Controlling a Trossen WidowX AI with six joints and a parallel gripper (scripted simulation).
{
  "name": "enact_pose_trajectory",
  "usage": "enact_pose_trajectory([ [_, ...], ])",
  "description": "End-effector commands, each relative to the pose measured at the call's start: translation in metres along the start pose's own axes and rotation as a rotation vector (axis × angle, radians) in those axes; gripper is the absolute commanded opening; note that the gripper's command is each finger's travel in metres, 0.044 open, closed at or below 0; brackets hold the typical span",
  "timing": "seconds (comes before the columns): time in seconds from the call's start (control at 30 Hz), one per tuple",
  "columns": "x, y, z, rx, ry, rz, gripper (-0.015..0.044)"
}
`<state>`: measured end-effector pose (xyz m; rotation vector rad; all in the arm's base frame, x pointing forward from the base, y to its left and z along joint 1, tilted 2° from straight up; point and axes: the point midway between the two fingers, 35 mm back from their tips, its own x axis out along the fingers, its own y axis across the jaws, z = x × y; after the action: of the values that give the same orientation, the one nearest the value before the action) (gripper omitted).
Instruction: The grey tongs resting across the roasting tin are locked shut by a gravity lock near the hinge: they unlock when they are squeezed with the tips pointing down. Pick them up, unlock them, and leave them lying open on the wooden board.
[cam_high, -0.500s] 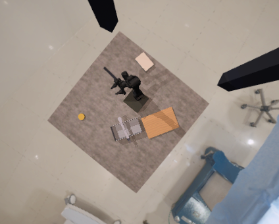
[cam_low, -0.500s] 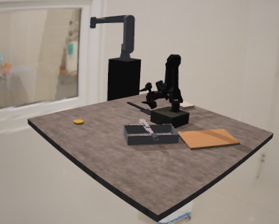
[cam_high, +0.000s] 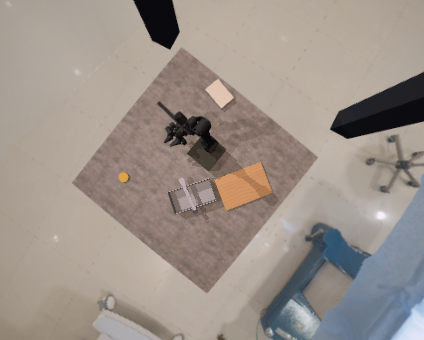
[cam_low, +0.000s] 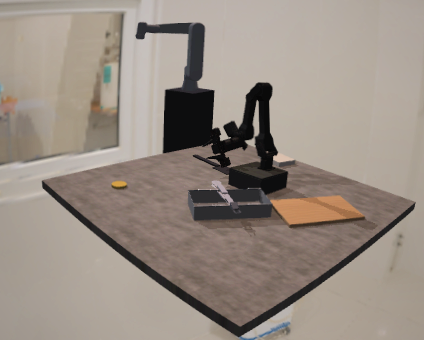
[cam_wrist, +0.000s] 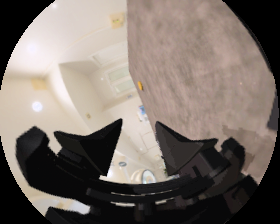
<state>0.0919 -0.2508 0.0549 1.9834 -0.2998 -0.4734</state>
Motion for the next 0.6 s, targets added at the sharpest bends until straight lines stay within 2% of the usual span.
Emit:
enact_pose_trajectory([
  [0.0, 0.029, -0.003, -0.003, -0.131, 0.029, -0.098, 0.0260],
  [0.37, 0.113, -0.024, -0.047, -0.618, 0.181, -0.379, 0.0260],
  [0.57, 0.154, -0.042, -0.100, -0.950, 0.334, -0.508, 0.0260],
])
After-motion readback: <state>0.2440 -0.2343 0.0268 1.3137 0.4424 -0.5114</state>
